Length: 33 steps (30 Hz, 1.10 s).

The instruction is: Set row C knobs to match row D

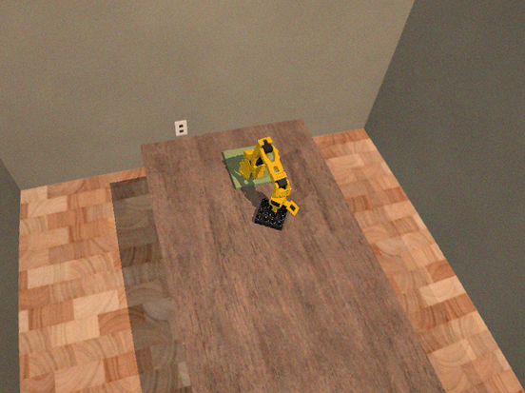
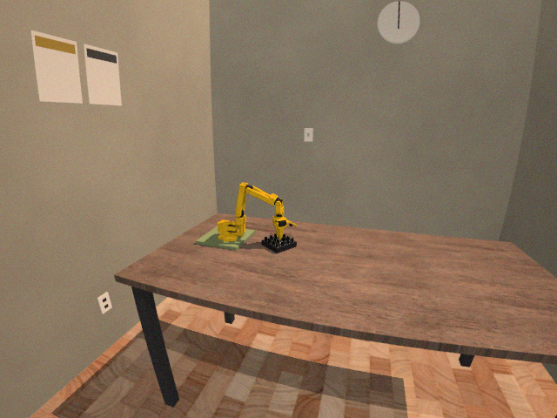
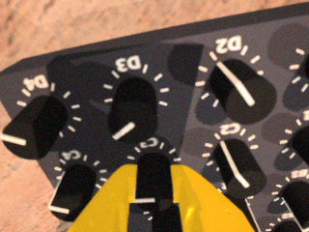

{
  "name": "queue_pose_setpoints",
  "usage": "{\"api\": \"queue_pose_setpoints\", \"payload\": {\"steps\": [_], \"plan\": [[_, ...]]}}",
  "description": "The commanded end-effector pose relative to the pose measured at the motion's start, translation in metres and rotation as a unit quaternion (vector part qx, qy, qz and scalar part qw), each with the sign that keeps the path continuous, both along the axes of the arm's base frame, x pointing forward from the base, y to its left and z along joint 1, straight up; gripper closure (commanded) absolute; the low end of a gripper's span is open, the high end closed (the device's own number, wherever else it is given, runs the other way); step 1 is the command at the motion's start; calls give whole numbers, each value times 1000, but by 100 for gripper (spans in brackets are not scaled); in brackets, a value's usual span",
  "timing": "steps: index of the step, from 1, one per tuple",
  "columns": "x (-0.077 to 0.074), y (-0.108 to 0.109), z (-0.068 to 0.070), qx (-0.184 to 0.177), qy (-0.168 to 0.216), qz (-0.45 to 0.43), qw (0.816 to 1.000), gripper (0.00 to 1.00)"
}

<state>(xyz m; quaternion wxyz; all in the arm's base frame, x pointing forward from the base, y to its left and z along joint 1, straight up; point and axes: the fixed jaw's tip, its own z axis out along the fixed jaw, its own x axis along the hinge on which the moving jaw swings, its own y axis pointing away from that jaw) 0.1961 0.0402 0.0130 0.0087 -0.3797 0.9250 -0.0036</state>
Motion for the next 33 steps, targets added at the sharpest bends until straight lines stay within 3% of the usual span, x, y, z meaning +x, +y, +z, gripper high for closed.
{"api": "queue_pose_setpoints", "payload": {"steps": [1,15,33], "plan": [[-2,1,-1,0,9,38,999,99],[-3,0,-1,-1,8,142,990,99],[-4,-1,-1,-3,8,279,960,99]]}}
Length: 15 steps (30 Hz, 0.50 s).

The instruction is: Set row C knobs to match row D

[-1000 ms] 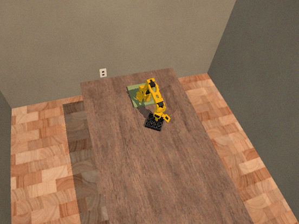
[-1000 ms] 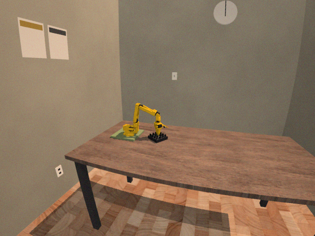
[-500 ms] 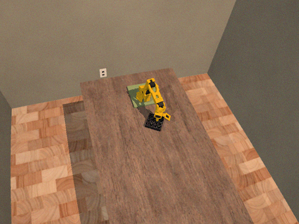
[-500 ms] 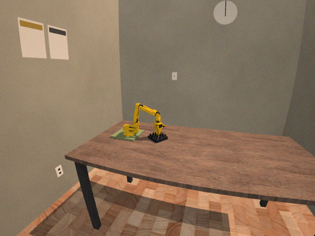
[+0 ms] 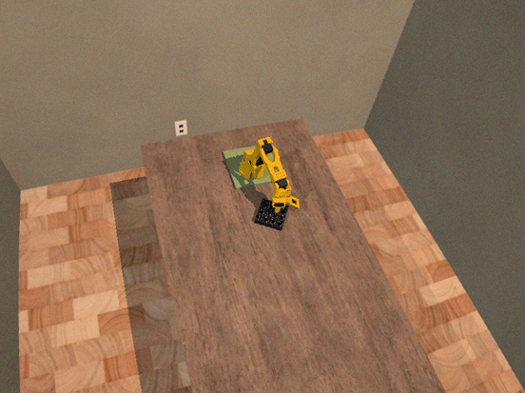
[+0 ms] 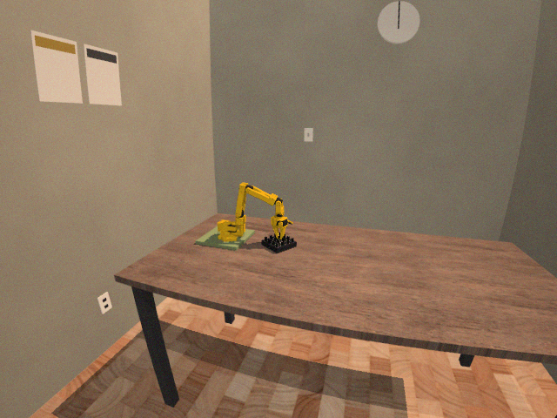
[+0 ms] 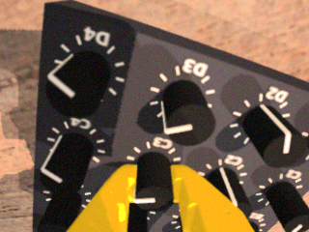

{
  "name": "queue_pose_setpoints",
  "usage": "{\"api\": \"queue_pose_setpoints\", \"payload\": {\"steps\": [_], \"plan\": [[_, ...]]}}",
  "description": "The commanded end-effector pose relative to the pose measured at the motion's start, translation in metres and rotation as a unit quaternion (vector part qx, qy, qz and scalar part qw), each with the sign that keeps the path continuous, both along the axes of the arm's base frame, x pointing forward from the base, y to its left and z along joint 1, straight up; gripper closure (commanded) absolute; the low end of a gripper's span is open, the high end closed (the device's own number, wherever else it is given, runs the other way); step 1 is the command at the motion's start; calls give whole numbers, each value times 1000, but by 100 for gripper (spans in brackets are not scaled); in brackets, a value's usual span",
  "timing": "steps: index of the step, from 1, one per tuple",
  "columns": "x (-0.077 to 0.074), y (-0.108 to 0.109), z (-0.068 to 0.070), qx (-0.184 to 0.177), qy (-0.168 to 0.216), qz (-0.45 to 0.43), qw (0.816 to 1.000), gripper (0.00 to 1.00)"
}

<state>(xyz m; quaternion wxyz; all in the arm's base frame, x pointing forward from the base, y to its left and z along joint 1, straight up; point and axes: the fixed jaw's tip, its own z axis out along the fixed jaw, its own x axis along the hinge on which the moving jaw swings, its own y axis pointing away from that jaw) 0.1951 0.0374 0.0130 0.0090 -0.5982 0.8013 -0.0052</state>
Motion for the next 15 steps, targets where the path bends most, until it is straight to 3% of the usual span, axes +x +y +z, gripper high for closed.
{"api": "queue_pose_setpoints", "payload": {"steps": [1,15], "plan": [[-3,1,-1,-1,9,39,999,99],[-3,1,-1,-2,9,83,996,99]]}}
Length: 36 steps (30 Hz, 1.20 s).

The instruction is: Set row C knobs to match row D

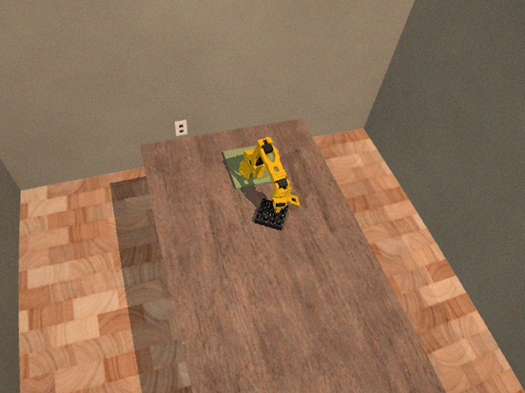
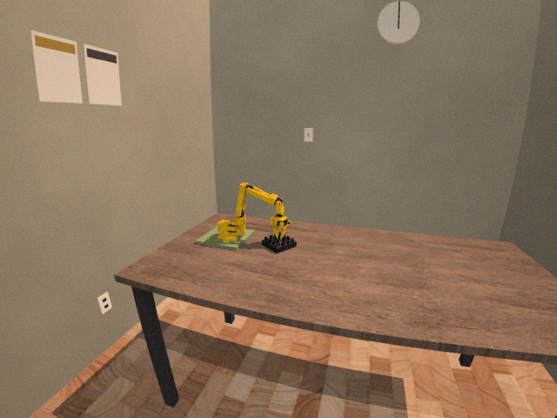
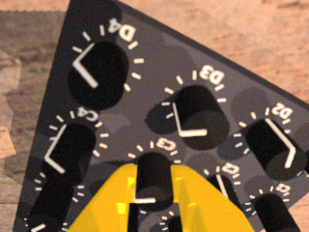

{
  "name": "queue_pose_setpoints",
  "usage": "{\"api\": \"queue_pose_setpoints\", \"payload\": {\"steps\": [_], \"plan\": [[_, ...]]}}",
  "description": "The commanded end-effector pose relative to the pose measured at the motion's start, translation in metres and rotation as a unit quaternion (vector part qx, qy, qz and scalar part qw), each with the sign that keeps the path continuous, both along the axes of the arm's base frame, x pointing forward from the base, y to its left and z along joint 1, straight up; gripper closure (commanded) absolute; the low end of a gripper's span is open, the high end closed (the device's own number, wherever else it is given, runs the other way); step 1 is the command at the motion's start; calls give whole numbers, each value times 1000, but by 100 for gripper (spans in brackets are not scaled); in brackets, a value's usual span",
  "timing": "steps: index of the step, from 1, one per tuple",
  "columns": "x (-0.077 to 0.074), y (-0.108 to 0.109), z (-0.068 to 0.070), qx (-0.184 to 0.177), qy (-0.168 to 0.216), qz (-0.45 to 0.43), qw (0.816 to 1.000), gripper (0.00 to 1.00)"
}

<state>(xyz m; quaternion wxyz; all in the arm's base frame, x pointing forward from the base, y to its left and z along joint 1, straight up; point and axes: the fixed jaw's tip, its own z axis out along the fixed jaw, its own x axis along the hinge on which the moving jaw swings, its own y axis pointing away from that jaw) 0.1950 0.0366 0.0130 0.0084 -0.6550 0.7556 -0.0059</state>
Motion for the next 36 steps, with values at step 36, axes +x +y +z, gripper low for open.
{"api": "queue_pose_setpoints", "payload": {"steps": [36], "plan": [[-3,2,-1,-1,9,19,1000,98]]}}
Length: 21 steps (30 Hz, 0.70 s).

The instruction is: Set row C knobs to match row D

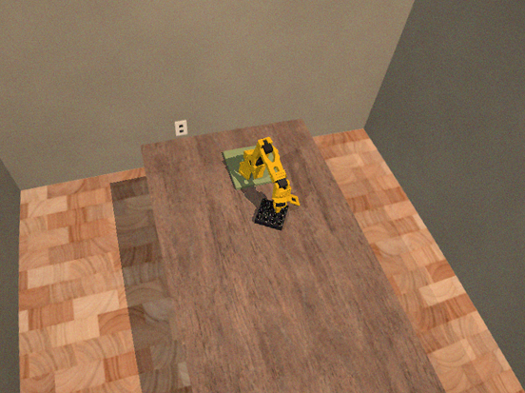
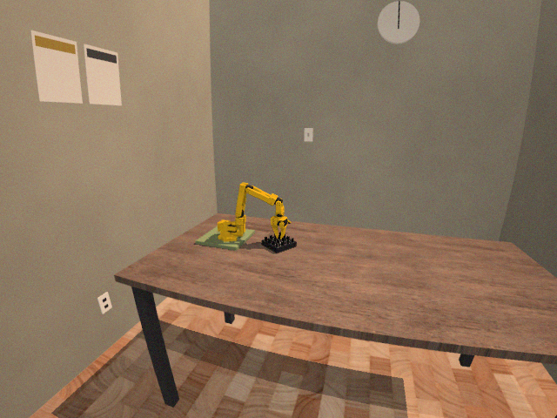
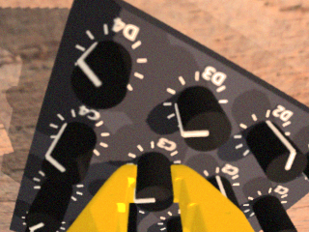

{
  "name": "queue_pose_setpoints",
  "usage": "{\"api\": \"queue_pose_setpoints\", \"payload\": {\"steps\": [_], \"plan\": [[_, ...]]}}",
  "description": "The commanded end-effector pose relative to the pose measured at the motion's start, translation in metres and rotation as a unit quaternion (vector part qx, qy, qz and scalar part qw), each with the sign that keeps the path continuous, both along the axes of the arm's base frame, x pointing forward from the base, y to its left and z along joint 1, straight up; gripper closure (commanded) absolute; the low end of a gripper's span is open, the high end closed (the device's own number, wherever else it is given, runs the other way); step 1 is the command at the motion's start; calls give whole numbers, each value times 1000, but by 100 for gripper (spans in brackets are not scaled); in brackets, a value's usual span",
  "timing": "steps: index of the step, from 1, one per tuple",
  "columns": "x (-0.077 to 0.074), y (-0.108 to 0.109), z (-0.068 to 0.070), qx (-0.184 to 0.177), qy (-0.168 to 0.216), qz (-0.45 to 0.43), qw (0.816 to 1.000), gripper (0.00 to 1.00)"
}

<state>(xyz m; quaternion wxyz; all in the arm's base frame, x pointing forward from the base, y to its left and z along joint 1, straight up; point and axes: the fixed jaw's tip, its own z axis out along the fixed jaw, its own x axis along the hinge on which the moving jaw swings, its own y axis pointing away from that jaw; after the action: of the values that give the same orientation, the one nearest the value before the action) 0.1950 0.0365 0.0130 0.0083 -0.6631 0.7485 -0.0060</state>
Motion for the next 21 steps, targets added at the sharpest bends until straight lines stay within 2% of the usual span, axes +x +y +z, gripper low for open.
{"api": "queue_pose_setpoints", "payload": {"steps": [1,21], "plan": [[-3,2,-1,-1,9,8,1000,97],[-5,2,-1,-1,9,8,1000,92]]}}
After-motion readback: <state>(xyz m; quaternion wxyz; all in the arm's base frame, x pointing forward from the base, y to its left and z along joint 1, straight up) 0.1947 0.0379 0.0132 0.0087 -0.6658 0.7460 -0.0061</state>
